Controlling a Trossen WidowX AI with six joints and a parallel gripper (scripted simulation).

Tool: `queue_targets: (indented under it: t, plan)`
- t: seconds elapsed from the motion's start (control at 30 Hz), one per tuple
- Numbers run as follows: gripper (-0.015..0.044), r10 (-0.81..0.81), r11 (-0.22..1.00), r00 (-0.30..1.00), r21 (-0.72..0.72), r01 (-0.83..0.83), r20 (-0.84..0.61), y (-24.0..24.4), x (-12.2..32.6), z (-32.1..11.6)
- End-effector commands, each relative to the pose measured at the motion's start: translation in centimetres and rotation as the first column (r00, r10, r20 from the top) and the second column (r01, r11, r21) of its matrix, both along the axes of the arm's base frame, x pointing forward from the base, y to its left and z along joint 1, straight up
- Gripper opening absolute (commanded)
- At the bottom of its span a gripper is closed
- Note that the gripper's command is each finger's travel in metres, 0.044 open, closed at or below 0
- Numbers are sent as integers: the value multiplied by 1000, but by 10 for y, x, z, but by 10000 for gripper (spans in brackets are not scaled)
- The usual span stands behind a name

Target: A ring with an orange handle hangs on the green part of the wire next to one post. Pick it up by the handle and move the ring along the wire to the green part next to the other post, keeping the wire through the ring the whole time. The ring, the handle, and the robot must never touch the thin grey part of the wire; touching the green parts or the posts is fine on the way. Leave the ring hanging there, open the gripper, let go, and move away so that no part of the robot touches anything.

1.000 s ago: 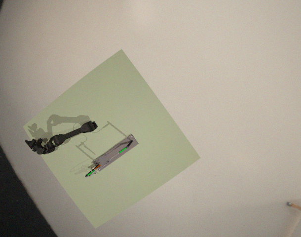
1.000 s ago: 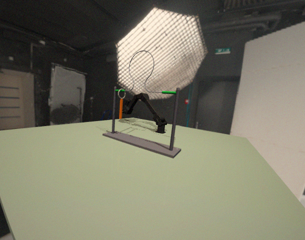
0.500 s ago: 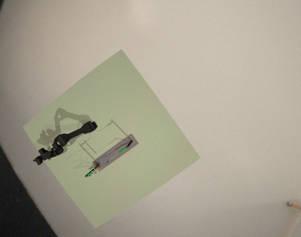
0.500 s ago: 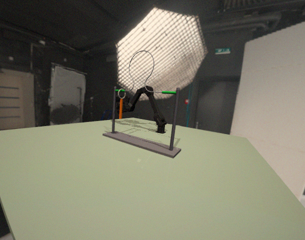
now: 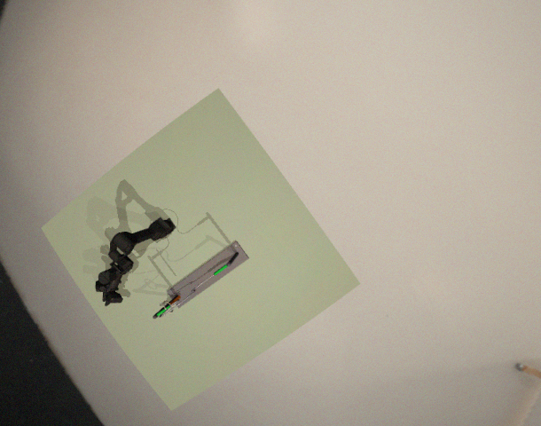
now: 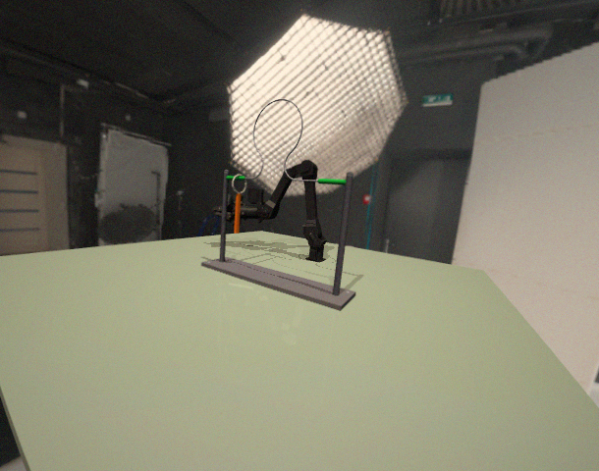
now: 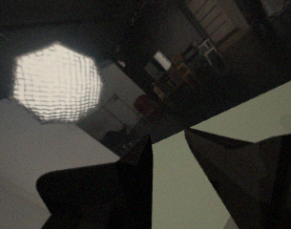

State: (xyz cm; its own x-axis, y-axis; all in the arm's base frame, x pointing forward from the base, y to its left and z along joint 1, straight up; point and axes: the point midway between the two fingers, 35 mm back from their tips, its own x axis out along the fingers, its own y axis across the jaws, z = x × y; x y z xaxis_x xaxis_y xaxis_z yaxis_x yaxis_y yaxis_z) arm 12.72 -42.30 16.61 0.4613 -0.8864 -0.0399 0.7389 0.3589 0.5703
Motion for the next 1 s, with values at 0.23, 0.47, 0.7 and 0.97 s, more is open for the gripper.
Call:
queue_targets:
  t: [0.23, 0.47, 0.7, 0.97]
  plan:
    - [160, 527, 815, 772, -48, -578, -355, 145, 69, -40]
    - [160, 716, 503, 484, -110, -857, -502, 253, 82, -63]
    - [160, 755, 312, 346, -159, -937, -557, 307, 79, -72]
    - [160, 742, 325, 371, -185, -928, -559, 302, 94, -62]
